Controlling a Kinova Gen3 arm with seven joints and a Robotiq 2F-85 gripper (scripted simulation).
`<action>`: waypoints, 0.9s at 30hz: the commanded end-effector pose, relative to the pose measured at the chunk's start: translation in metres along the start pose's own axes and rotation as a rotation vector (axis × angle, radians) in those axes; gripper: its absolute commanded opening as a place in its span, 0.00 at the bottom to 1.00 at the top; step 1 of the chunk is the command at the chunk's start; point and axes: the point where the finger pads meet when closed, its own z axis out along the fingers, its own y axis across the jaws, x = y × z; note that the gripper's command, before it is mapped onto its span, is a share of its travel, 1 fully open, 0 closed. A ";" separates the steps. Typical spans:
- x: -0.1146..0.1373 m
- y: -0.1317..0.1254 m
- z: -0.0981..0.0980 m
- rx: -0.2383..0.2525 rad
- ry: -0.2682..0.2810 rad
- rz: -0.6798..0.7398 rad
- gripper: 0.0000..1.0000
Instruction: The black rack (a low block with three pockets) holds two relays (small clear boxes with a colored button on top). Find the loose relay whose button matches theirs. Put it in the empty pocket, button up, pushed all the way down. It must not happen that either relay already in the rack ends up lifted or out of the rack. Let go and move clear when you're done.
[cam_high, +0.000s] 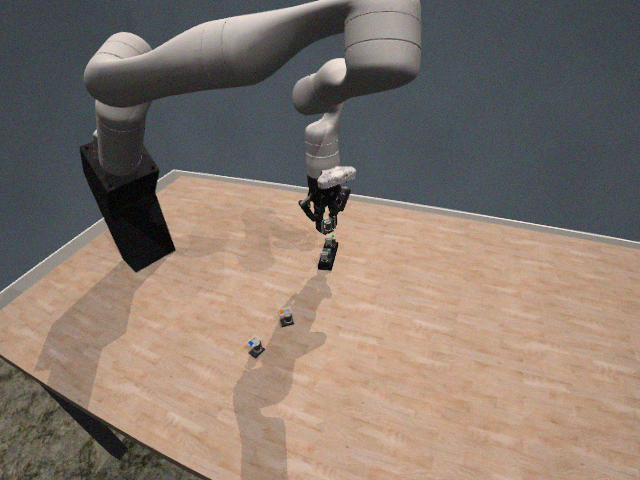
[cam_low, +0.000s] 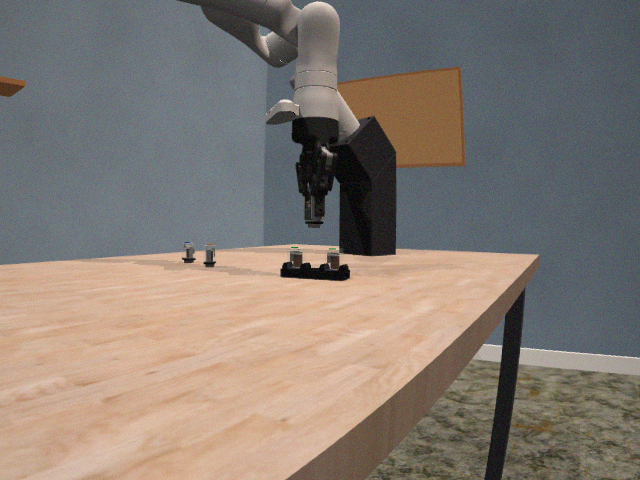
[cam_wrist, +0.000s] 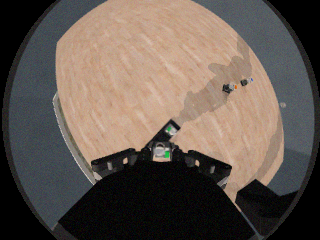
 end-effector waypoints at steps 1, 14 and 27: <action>-0.001 -0.001 0.000 0.001 -0.001 -0.002 0.00; -0.001 -0.001 0.000 0.001 -0.001 0.013 0.00; 0.000 -0.002 -0.001 0.000 -0.002 0.281 0.00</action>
